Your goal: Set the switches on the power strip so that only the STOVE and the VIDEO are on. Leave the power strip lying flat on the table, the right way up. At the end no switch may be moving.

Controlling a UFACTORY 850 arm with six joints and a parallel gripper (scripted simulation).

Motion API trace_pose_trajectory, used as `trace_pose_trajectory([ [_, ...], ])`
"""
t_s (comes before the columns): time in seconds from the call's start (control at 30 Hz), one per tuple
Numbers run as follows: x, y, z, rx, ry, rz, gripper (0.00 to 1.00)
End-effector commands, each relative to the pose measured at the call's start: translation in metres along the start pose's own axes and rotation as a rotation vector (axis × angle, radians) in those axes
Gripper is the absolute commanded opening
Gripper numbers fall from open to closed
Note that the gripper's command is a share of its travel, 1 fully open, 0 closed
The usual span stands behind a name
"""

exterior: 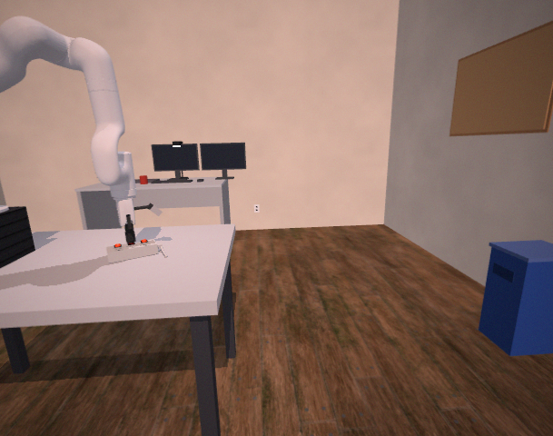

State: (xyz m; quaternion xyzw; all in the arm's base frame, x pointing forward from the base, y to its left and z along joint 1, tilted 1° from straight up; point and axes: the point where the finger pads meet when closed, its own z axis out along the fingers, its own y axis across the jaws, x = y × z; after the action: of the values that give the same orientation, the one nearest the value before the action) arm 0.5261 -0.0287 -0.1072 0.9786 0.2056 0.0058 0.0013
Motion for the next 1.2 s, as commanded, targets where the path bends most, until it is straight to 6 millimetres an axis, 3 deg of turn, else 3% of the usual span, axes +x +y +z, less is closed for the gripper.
trace_pose_trajectory([
  [0.0,0.0009,0.0004,-0.0006,-0.001,0.002,0.0,0.0],
  [1.17,0.0009,0.0004,0.0059,-0.001,0.002,0.0,0.0],
])
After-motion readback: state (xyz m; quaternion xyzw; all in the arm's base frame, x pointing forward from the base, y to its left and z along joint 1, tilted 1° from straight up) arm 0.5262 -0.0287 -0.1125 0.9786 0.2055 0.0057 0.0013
